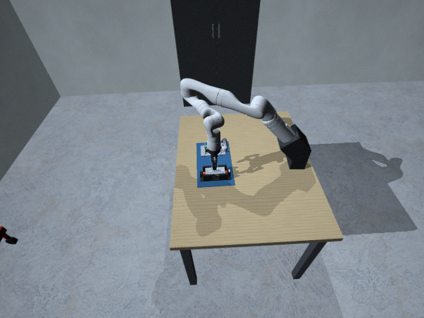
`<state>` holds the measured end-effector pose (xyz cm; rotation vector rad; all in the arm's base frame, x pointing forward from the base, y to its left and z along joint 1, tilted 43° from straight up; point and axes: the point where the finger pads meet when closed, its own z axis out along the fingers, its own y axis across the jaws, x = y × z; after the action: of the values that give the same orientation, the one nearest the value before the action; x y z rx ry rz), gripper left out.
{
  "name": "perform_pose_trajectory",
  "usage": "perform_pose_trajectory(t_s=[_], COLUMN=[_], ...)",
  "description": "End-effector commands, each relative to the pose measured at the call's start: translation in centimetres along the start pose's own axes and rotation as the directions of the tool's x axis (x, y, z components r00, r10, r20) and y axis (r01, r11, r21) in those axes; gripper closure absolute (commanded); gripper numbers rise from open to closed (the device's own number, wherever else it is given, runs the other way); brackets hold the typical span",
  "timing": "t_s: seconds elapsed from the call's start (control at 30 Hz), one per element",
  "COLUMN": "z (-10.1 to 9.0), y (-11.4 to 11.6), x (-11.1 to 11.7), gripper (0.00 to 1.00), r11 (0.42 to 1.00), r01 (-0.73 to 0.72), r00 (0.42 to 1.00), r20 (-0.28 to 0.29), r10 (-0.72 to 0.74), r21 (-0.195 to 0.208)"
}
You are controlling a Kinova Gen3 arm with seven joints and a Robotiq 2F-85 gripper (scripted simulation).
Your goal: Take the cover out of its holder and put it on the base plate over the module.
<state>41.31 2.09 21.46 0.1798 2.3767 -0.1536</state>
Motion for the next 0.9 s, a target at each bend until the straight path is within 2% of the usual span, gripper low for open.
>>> perform_pose_trajectory(t_s=[0.0,0.07,0.3,0.63,0.87], z=[1.4,2.4,2.4,7.4,7.4], y=[0.4,0.5,0.5,0.7,0.7], x=[0.5,0.6,0.6,0.6,0.6], gripper=[0.0,0.0,0.0,0.0,0.0], r11=[1.0,1.0,1.0,1.0,1.0], r01=[0.002,0.003,0.003,0.003,0.003], r00=[1.0,1.0,1.0,1.0,1.0], r20=[-0.016,-0.016,-0.016,-0.016,-0.016], r10=[-0.002,-0.003,-0.003,-0.003,-0.003], r21=[-0.009,-0.01,-0.01,-0.01,-0.01])
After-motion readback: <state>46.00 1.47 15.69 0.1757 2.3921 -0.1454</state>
